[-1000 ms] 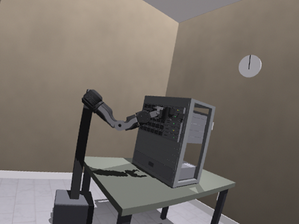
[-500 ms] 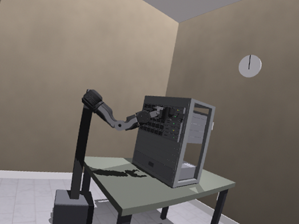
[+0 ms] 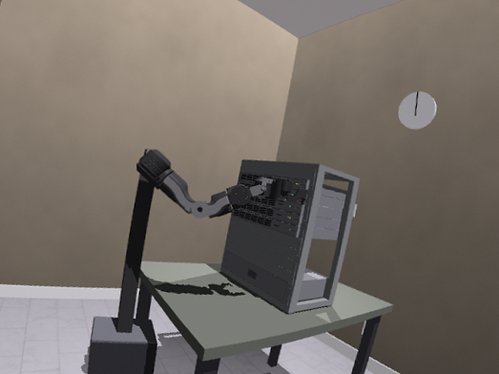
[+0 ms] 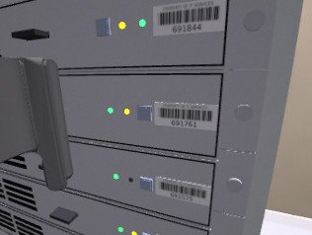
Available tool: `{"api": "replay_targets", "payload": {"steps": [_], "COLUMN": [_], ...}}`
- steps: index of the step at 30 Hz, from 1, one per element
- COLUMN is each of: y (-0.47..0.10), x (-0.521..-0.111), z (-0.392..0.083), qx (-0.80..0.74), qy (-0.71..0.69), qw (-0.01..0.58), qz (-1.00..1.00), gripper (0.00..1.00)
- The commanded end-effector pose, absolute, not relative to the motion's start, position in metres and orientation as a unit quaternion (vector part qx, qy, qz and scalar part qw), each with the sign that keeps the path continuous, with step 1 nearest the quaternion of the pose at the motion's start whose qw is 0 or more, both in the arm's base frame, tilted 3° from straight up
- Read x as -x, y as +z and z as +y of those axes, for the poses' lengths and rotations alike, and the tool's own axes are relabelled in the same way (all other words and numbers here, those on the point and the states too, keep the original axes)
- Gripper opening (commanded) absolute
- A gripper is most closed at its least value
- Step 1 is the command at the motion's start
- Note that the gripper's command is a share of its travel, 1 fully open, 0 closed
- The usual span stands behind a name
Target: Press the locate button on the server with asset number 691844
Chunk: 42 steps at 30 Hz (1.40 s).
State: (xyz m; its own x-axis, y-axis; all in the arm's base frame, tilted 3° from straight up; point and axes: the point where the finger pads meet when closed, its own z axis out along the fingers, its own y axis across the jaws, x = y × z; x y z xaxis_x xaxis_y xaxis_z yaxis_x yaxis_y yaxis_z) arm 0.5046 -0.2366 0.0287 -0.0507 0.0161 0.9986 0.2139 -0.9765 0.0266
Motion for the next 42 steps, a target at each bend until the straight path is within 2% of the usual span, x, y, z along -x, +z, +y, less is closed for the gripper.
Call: {"api": "replay_targets", "payload": {"steps": [1,42], "y": [0.030,0.027], "x": [-0.503,-0.439], "z": [-0.237,-0.251], "qx": [0.684,0.684], "qy": [-0.721,-0.721], "qw": [0.066,0.066], "qz": [-0.083,-0.083], "gripper": [0.60,0.60]}}
